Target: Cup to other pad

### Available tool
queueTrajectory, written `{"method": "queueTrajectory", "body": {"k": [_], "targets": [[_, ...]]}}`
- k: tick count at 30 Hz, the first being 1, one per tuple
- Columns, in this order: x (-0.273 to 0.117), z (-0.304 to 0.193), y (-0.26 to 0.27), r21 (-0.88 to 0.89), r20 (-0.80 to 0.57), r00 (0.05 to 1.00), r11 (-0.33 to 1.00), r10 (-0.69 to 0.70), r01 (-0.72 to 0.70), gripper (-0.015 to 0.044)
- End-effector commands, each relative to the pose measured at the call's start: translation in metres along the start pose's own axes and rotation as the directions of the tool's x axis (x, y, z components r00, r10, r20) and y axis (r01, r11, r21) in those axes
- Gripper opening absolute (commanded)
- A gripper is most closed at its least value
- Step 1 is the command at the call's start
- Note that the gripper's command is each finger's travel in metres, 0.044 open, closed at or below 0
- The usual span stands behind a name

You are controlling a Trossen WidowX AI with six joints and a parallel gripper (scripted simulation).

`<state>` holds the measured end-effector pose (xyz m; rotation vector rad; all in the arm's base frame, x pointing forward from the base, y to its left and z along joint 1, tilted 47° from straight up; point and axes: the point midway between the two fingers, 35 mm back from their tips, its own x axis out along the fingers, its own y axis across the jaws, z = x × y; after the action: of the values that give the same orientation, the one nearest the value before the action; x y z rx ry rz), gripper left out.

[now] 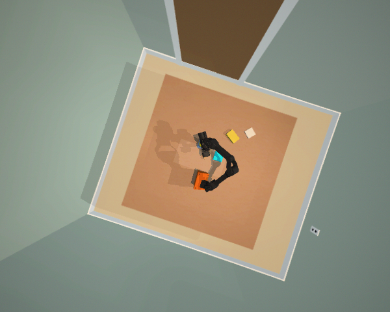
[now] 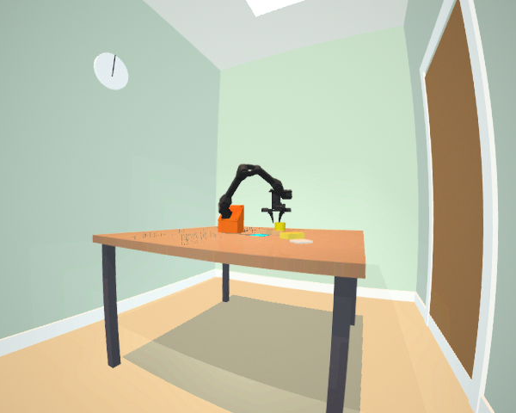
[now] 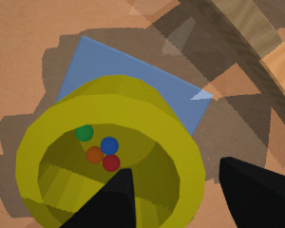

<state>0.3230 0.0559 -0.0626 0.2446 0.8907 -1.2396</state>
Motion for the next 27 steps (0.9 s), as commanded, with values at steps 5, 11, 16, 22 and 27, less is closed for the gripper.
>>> {"method": "queueTrajectory", "body": {"k": [5,11,16,22,27], "targets": [[0.018,-0.001,-0.003,-0.012,0.004,1.0,1.0,-0.013,0.013,0.0167],[0.028,0.0,-0.004,-0.012,0.006,1.0,1.0,-0.014,0.014,0.0167],[0.03,0.0,-0.005,-0.012,0.006,1.0,1.0,-0.014,0.015,0.0167],[0.03,0.0,-0.005,-0.012,0.006,1.0,1.0,-0.014,0.015,0.0167],[0.03,0.0,-0.005,-0.012,0.006,1.0,1.0,-0.014,0.015,0.0167]]}}
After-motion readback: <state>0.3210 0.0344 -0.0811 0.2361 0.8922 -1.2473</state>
